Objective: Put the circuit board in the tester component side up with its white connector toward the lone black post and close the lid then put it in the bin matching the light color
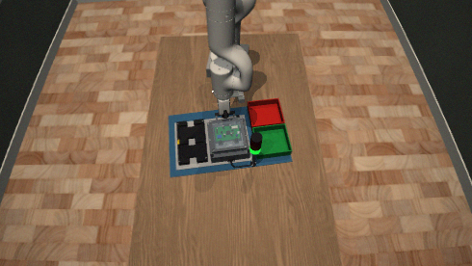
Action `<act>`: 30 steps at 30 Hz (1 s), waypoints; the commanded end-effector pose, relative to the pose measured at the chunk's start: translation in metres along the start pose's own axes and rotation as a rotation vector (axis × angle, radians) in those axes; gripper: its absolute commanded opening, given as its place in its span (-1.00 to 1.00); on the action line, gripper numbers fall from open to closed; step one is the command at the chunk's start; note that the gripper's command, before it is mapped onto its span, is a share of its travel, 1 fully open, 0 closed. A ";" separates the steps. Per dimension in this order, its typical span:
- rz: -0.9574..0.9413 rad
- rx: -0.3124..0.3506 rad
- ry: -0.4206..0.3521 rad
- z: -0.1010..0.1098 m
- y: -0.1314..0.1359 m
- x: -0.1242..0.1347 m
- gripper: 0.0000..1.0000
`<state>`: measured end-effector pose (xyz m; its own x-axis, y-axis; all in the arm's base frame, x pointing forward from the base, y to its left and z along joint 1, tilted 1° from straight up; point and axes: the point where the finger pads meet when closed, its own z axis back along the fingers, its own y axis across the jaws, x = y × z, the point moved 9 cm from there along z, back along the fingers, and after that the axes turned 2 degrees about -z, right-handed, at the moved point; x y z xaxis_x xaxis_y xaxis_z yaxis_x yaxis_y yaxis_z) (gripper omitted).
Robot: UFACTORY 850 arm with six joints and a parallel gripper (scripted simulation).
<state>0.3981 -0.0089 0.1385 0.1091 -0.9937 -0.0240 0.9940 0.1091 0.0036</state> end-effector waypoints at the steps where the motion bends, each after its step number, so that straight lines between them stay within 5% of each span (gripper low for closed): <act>1: 0.000 0.001 -0.002 0.011 0.002 0.000 -1.00; 15: 0.000 0.001 -0.002 0.052 0.013 -0.001 -1.00; 29: 0.000 0.001 -0.002 0.056 0.014 -0.001 -1.00; 30: 0.000 0.001 -0.002 0.056 0.014 -0.001 -0.44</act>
<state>0.4114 -0.0081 0.1939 0.1092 -0.9938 -0.0222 0.9940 0.1091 0.0032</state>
